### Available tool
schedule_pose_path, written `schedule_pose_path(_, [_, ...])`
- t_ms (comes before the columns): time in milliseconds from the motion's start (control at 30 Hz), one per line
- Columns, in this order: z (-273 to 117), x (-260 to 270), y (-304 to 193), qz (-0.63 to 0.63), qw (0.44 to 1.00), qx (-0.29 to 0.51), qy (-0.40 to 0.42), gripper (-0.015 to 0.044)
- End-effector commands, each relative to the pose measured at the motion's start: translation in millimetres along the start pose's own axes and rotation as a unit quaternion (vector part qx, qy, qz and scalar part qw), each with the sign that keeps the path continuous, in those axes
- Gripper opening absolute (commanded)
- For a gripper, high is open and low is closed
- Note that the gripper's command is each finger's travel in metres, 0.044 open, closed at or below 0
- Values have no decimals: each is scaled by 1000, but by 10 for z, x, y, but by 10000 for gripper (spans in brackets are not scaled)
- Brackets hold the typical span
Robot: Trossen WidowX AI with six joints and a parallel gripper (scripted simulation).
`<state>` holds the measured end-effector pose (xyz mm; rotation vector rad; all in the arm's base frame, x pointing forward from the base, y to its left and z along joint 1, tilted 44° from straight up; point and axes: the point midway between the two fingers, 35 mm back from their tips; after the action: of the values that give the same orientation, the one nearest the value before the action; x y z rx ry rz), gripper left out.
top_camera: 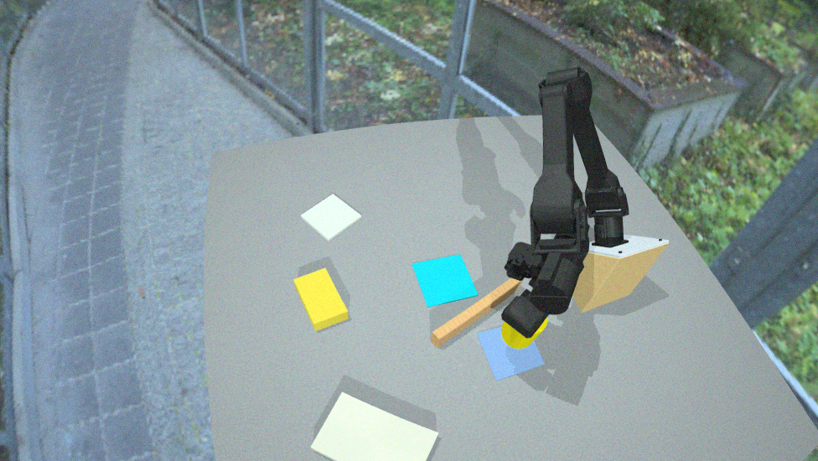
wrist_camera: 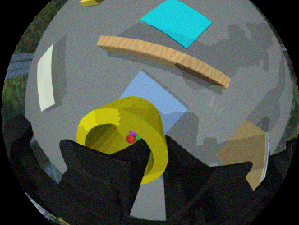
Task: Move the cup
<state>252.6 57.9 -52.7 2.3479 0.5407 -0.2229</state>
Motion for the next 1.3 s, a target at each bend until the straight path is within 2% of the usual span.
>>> schedule_pose_path(0, [4, -23, 102, -1, 1000, -2, -3, 0])
schedule_pose_path(1267, [-29, -192, 1171, 0, 1000, -4, -5, 0])
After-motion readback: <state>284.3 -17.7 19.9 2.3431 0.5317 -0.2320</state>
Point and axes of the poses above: the point midway between the two fingers, 35 mm back from their tips, its own z axis out along the fingers, its own x axis across the jaws, y = z × x, and after that the axes turned 1 degree about z, right-handed
